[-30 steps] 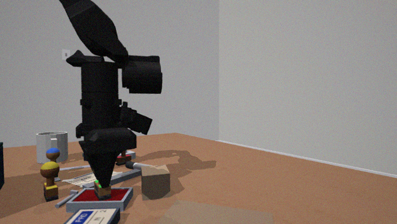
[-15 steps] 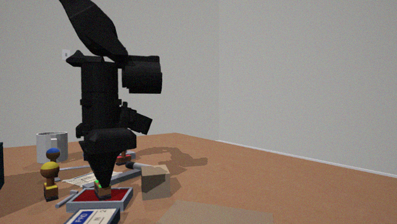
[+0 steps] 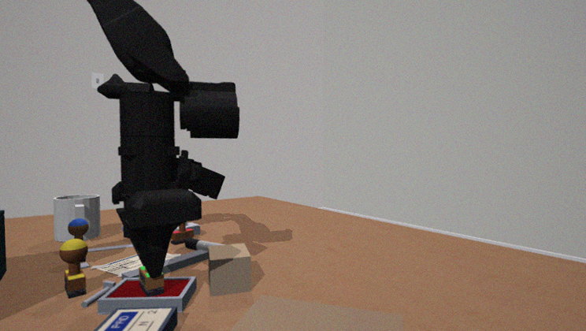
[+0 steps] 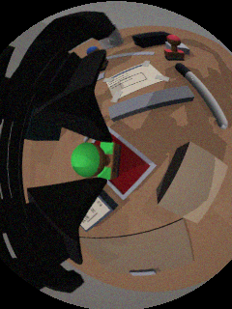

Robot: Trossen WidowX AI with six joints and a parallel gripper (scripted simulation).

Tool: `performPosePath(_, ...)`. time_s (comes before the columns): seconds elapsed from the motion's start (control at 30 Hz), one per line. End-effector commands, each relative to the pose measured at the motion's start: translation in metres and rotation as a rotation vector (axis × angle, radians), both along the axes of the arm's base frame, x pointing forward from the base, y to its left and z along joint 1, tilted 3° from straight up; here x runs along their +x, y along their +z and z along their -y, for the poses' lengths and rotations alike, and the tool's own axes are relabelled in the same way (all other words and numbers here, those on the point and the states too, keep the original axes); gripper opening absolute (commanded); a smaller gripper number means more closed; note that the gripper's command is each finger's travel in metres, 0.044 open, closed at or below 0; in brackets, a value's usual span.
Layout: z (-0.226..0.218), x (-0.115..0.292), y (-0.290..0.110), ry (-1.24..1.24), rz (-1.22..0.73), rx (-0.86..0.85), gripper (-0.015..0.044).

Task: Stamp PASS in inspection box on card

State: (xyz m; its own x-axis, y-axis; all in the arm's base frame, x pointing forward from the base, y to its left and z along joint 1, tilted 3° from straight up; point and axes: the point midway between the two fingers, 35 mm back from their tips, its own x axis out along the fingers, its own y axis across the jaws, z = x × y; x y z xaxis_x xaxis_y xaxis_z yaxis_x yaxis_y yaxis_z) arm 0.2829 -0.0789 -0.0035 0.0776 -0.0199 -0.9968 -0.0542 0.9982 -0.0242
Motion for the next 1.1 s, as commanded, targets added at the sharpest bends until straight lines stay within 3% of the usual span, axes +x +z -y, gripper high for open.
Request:
performPosePath(0.0, 0.000, 0.001, -0.002, 0.001, 0.001, 0.005, 0.0000)
performPosePath(1.07, -0.001, 0.000, 0.018, 0.001, 0.001, 0.005, 0.0000)
